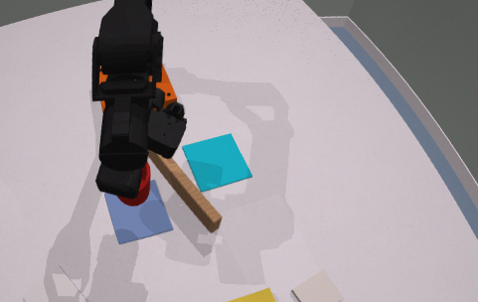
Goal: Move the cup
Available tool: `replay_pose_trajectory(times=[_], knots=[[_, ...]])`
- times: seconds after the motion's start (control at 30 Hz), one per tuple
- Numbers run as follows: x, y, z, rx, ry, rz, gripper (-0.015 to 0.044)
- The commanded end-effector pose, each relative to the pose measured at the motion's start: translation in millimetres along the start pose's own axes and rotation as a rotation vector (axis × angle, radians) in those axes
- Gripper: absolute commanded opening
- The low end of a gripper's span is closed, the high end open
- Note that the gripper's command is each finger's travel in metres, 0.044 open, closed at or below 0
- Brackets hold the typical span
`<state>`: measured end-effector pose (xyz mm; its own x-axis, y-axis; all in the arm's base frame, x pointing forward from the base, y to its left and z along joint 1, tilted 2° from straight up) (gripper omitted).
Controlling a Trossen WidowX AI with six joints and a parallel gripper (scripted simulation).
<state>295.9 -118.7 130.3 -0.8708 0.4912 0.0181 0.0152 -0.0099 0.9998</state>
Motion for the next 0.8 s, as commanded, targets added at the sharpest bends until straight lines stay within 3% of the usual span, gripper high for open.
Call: replay_pose_trajectory(times=[0.0, 0.77], knots=[[4, 0, 5, -0.002, -0.001, -0.001, 0.0000], [39, 2, 49, -0.009, 0.002, -0.001, 0.0000]])
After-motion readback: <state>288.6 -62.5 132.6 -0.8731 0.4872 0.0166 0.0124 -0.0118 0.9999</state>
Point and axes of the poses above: the point midway between the two fingers, 35 mm back from their tips, its own y axis back along the fingers, its own x axis across the jaws, z = x × y, the point moved 3 cm from there along y, back along the fingers, and after that the axes turned 7 degrees about y, right-handed, at the moved point
